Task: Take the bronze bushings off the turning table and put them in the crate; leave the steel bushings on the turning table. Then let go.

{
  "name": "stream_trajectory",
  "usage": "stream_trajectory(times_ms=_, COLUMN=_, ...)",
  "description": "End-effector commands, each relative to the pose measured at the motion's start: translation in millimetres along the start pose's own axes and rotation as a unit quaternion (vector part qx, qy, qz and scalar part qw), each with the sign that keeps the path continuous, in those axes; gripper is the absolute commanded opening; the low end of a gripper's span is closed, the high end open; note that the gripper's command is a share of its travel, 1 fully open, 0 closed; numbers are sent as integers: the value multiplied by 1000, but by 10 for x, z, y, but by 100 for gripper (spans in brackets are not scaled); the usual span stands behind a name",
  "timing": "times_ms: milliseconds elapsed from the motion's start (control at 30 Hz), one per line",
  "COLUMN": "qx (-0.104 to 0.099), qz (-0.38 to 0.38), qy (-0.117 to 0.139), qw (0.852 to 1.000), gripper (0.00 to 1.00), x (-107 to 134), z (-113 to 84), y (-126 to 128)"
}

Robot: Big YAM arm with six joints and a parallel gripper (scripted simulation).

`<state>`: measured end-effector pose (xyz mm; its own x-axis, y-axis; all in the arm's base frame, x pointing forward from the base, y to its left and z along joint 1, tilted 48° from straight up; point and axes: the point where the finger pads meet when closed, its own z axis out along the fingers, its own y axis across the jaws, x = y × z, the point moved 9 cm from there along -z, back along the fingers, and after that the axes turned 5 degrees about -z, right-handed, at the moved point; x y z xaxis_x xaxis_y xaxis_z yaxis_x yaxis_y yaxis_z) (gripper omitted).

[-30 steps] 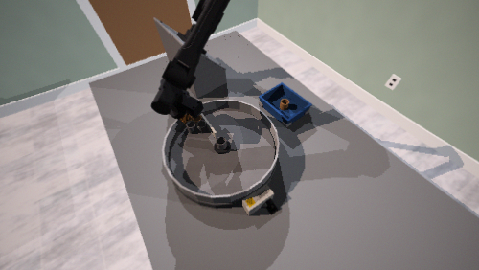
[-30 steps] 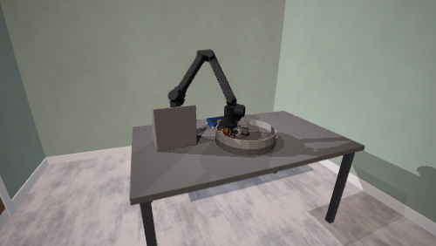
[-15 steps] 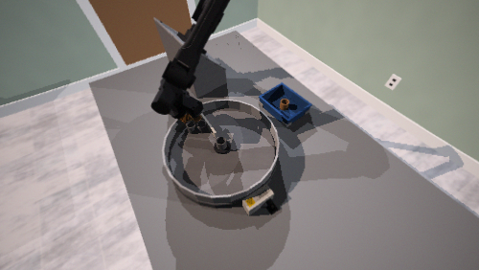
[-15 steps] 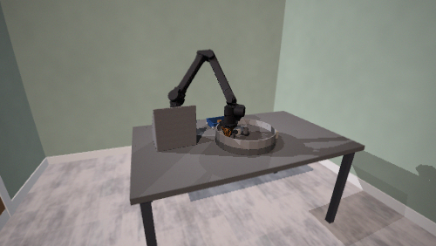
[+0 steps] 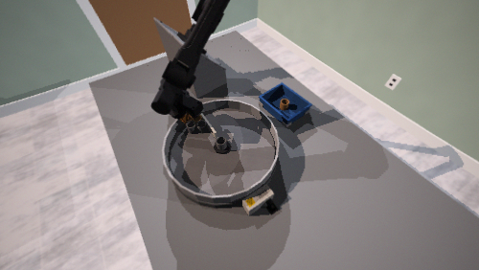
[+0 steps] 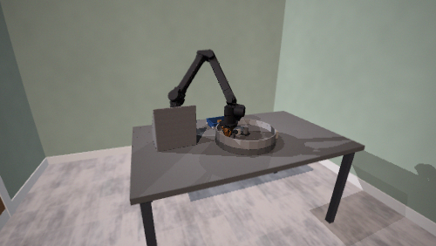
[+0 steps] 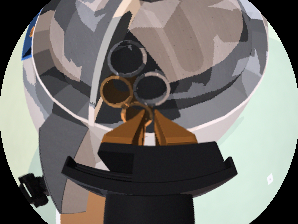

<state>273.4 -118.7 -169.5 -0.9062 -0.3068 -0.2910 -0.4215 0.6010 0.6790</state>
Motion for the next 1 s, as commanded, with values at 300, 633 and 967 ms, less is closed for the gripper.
stream_trajectory(times_ms=300, qx=11, qz=2, qy=-11, qw=1000, gripper=0, x=-37, z=-96, y=-77)
stream_trajectory(times_ms=633, qx=11, qz=2, qy=-11, qw=1000, gripper=0, x=-37, z=-96, y=-77)
stream_trajectory(times_ms=967, qx=11, qz=2, qy=-11, qw=1000, gripper=0, x=-37, z=-96, y=-77)
